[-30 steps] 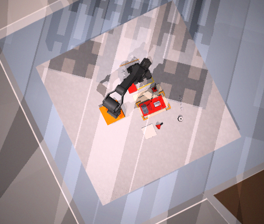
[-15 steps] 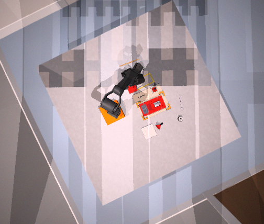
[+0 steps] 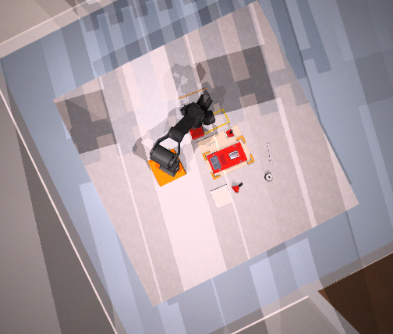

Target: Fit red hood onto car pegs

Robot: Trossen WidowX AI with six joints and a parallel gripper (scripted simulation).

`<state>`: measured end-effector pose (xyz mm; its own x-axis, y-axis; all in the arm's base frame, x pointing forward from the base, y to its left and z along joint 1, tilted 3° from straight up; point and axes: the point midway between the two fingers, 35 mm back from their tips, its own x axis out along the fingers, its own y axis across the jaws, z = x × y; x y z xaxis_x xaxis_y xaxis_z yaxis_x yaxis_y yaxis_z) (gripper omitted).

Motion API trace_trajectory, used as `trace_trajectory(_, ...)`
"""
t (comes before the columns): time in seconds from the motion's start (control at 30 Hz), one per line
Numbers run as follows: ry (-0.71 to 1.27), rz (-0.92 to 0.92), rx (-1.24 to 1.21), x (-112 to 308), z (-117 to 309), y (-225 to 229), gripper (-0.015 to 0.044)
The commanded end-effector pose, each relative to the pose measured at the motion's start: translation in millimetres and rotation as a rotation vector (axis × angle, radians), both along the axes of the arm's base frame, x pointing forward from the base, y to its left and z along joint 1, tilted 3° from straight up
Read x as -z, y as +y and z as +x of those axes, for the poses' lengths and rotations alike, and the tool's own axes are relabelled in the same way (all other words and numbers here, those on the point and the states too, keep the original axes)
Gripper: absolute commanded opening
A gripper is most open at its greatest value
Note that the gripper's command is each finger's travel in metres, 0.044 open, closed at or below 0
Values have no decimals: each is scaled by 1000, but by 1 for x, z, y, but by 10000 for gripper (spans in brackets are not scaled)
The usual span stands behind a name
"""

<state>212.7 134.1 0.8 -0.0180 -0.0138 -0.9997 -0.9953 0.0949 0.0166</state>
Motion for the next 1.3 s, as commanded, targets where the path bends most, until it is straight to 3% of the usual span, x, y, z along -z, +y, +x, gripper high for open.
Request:
trace_trajectory(0.0, 9, -2, 4, 6, -2, -1, 440)
trace_trajectory(1.27, 9, -2, 4, 36, -3, -1, 440)
